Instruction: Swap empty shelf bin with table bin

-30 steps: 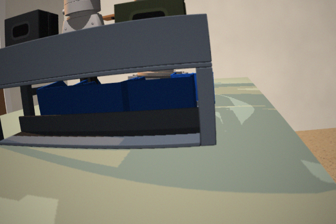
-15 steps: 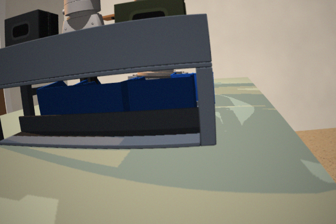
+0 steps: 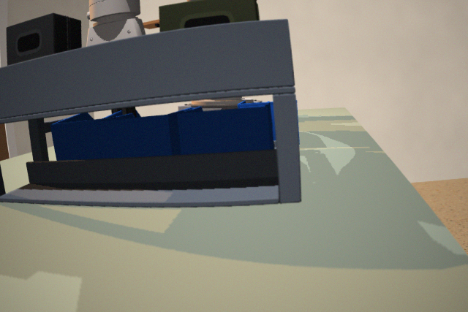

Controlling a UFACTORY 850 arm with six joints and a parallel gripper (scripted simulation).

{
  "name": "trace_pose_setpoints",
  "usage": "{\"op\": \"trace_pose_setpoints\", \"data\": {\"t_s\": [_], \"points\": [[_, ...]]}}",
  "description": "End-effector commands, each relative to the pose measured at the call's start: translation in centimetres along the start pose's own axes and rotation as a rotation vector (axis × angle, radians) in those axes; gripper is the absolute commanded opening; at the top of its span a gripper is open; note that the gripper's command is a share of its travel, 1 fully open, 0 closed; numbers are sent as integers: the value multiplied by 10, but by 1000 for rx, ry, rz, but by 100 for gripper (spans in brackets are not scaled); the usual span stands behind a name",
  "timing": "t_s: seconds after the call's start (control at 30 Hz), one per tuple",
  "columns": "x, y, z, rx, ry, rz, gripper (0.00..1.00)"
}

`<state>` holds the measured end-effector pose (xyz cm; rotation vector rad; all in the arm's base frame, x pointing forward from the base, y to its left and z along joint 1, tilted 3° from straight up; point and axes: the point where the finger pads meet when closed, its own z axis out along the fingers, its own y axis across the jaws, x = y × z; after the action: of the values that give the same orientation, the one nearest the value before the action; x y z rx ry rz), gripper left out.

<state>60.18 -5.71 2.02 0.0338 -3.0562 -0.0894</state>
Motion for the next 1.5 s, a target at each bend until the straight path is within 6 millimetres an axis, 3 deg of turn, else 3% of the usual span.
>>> {"op": "trace_pose_setpoints", "data": {"t_s": [0.0, 0.5, 1.47], "points": [[-1, 0, -3, 0, -2, 0, 10], [0, 0, -16, 0, -2, 0, 10], [4, 0, -60, 0, -2, 0, 10]]}}
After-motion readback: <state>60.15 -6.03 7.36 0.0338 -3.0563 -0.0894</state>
